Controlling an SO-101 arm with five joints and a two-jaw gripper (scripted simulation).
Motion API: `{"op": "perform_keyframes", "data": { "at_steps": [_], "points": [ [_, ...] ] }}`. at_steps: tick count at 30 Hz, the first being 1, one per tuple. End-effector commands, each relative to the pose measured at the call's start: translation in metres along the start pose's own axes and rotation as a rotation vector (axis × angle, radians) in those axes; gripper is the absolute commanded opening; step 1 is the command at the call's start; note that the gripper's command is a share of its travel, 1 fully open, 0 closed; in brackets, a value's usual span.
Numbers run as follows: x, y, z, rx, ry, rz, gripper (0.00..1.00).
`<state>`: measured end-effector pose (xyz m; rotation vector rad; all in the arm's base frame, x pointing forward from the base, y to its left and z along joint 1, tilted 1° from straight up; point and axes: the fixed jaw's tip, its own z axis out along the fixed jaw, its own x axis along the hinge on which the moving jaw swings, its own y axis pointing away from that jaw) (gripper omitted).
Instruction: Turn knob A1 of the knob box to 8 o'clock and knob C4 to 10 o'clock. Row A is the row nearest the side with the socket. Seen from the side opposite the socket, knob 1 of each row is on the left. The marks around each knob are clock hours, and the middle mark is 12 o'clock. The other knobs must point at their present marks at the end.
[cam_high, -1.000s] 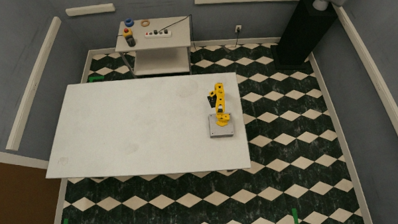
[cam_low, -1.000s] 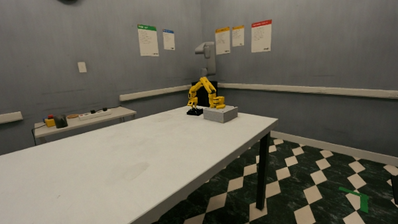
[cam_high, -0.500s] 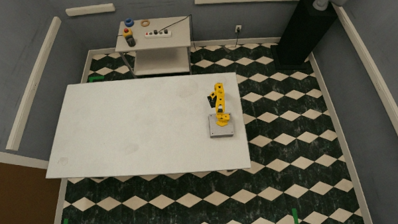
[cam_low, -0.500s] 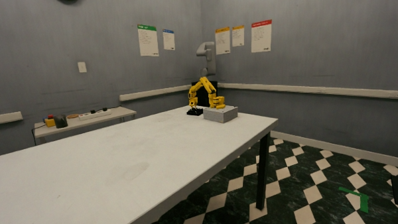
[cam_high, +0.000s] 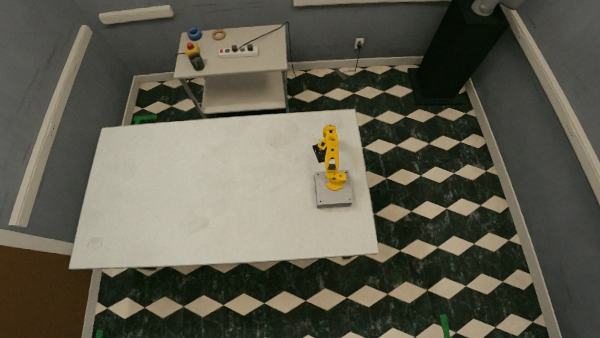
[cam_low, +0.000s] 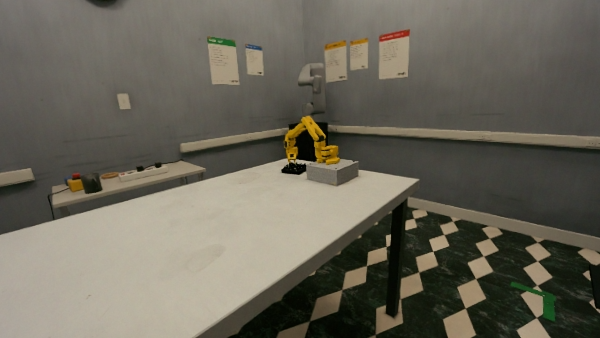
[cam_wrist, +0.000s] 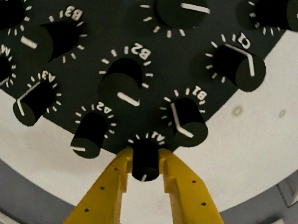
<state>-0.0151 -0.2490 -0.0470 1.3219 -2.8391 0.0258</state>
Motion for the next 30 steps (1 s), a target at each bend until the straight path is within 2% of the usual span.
{"op": "perform_keyframes", "data": {
  "at_steps": [1,30],
  "points": [
    [-0.0049,0.0008,0.0028,-0.014,-0.022,-0.078,0.01],
    [-0.0025,0.0001,0.0029,-0.009,-0.024,-0.514,0.01]
  ]
}}
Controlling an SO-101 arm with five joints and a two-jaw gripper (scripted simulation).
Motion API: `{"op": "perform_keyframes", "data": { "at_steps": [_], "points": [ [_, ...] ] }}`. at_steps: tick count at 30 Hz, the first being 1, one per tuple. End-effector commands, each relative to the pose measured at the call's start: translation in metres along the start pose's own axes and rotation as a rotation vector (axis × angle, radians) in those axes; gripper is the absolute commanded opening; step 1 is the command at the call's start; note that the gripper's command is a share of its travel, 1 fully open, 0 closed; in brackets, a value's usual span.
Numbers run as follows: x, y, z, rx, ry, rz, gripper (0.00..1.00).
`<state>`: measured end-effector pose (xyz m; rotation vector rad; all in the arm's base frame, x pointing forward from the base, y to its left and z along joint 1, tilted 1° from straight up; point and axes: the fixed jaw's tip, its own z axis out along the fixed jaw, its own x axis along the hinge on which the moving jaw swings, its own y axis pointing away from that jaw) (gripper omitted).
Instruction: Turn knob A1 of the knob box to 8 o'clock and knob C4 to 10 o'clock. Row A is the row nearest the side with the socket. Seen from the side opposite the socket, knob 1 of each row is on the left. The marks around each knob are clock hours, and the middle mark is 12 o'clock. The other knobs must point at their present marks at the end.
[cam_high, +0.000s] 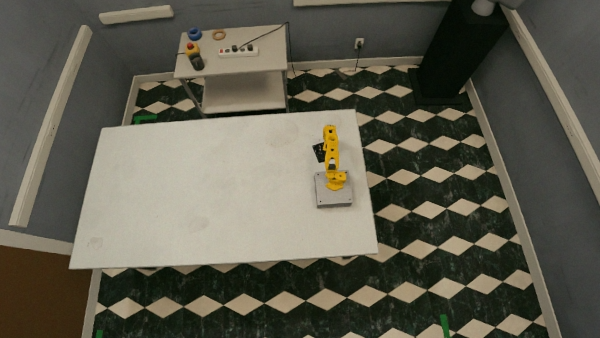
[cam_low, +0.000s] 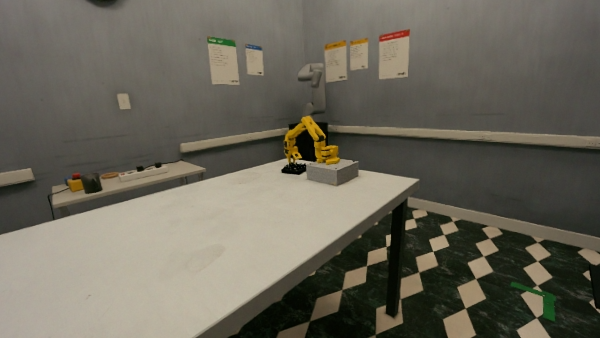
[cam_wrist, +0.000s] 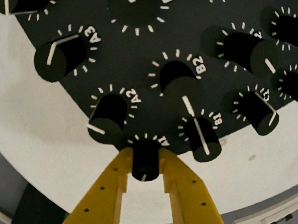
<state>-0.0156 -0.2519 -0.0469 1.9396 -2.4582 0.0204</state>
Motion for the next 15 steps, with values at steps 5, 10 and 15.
{"op": "perform_keyframes", "data": {
  "at_steps": [5,10,15],
  "points": [
    [-0.0047,-0.0008,0.0029,-0.004,-0.023,-0.137,0.01],
    [-0.0042,-0.0009,0.0029,-0.003,-0.023,-0.224,0.01],
    [-0.0040,-0.0010,0.0029,-0.002,-0.023,-0.276,0.01]
  ]
}}
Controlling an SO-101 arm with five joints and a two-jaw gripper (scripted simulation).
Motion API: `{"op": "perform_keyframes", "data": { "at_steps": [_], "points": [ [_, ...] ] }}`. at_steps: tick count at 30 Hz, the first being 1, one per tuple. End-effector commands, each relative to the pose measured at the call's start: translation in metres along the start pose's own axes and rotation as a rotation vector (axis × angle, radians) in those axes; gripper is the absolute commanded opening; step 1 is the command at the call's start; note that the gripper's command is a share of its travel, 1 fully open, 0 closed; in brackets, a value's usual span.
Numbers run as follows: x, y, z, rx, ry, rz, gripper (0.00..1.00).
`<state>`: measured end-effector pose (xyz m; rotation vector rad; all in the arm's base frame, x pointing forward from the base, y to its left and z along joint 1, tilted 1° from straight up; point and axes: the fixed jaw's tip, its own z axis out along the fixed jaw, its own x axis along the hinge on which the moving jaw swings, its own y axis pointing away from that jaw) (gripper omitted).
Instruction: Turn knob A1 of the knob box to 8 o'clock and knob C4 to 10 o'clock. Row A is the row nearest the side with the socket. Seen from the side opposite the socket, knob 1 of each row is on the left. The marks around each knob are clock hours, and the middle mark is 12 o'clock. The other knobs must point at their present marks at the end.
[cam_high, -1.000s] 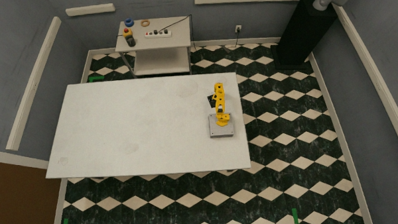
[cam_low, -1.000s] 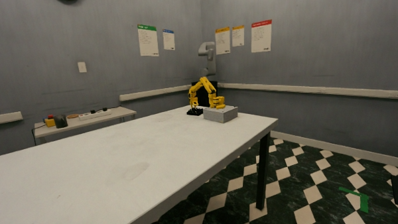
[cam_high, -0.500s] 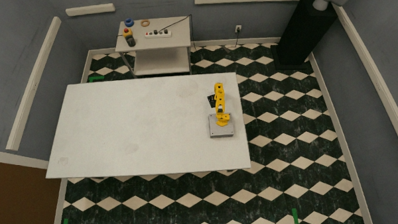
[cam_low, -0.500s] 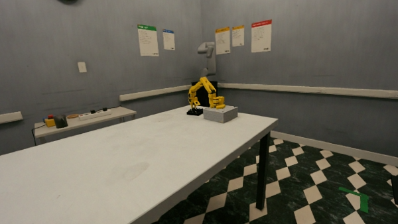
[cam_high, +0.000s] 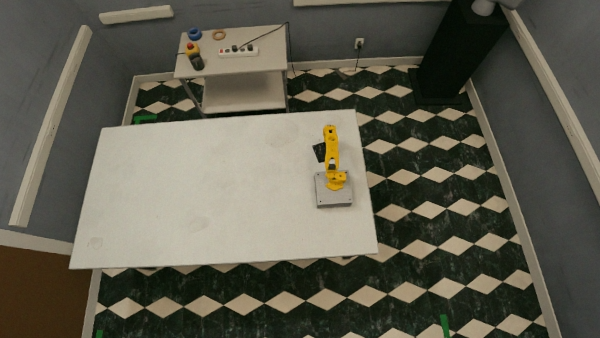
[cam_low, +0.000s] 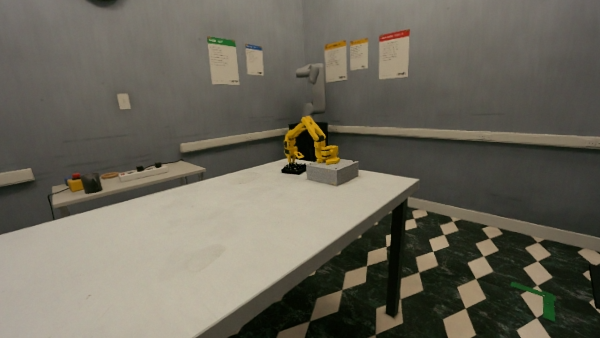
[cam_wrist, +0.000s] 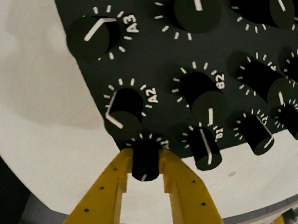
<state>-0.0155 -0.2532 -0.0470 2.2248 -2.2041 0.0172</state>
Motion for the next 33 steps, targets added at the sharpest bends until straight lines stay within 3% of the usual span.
{"op": "perform_keyframes", "data": {
  "at_steps": [1,33],
  "points": [
    [-0.0048,-0.0018,0.0028,0.000,-0.021,-0.050,0.01],
    [-0.0021,-0.0027,0.0029,0.005,-0.021,-0.556,0.01]
  ]
}}
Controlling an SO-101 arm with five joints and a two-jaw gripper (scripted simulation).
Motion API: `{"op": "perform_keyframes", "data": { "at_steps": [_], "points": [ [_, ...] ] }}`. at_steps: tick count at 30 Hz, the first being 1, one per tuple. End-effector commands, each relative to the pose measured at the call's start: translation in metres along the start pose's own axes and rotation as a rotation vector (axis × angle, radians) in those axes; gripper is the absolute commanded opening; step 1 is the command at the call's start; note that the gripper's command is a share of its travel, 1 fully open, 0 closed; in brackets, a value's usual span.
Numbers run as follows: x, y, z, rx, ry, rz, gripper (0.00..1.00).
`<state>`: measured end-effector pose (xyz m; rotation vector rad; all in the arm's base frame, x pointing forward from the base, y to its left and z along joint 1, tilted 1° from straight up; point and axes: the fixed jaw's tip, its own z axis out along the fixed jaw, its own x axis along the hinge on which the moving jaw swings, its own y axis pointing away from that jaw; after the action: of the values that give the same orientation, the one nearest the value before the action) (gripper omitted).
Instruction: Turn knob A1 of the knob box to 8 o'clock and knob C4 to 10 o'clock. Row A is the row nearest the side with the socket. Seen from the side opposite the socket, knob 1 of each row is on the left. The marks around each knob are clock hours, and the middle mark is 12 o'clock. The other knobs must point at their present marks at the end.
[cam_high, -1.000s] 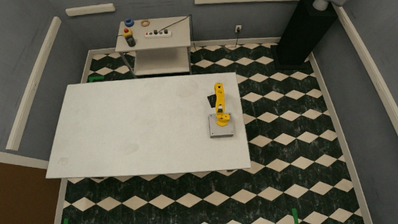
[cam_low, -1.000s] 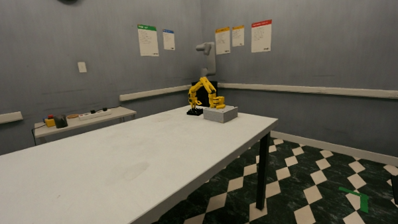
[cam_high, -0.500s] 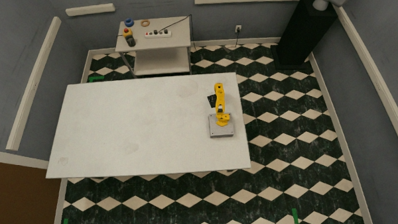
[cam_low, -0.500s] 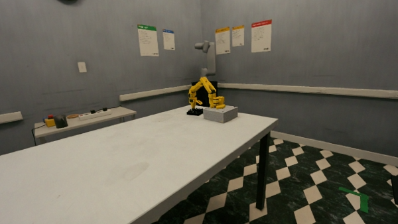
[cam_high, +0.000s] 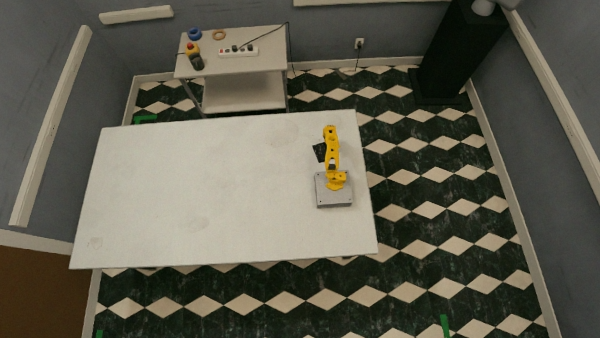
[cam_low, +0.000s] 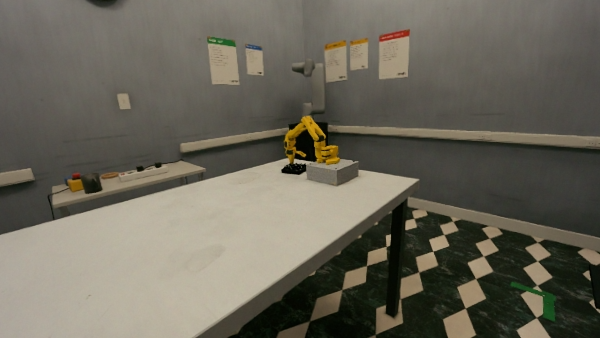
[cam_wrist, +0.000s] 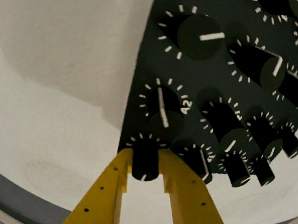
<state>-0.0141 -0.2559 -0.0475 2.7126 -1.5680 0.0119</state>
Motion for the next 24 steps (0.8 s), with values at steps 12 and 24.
{"op": "perform_keyframes", "data": {
  "at_steps": [12,24],
  "points": [
    [-0.0024,-0.0037,0.0024,0.009,-0.016,-0.235,0.01],
    [-0.0014,-0.0040,0.0024,0.010,-0.015,-0.409,0.01]
  ]
}}
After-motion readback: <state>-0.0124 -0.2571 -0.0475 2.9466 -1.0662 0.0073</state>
